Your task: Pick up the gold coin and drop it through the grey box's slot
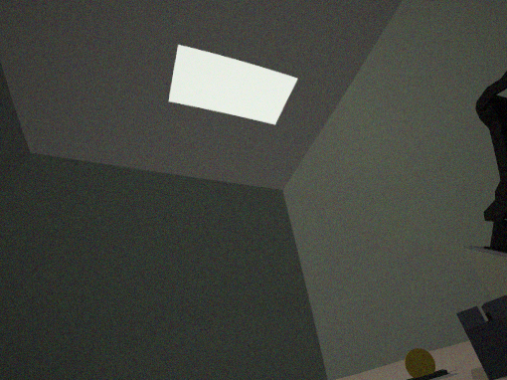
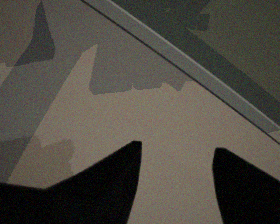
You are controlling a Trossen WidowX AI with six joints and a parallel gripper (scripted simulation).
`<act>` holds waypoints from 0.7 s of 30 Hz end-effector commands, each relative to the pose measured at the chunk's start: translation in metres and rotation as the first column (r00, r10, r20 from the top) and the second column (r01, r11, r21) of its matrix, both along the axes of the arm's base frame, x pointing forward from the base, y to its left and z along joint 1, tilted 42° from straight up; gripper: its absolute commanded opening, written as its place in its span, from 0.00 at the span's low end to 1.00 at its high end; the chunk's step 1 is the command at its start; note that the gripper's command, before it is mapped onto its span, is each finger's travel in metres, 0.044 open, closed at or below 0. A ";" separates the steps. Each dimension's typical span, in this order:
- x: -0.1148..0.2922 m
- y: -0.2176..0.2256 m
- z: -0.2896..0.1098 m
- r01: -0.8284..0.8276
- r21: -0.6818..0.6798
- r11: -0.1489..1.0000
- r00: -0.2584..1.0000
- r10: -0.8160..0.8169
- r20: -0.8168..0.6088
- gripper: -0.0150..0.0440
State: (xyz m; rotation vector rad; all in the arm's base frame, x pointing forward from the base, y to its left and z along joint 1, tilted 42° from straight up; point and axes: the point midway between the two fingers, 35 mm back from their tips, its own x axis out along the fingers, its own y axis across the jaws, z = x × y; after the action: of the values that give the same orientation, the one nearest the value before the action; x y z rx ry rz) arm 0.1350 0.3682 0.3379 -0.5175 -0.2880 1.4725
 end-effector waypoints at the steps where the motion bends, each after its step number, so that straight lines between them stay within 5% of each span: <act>1: 0.048 -0.005 -0.035 0.107 -0.103 0.989 0.989 -0.117 -0.095 0.53; 10: 0.161 -0.060 -0.135 0.319 -0.376 0.870 0.831 -0.447 -0.330 0.53; 21: 0.240 -0.181 -0.239 0.436 -0.630 0.643 0.432 -0.763 -0.480 0.53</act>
State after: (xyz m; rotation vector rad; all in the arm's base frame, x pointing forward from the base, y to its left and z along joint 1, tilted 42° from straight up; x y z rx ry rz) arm 0.3612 0.2184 0.1229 -0.3471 0.7225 0.9355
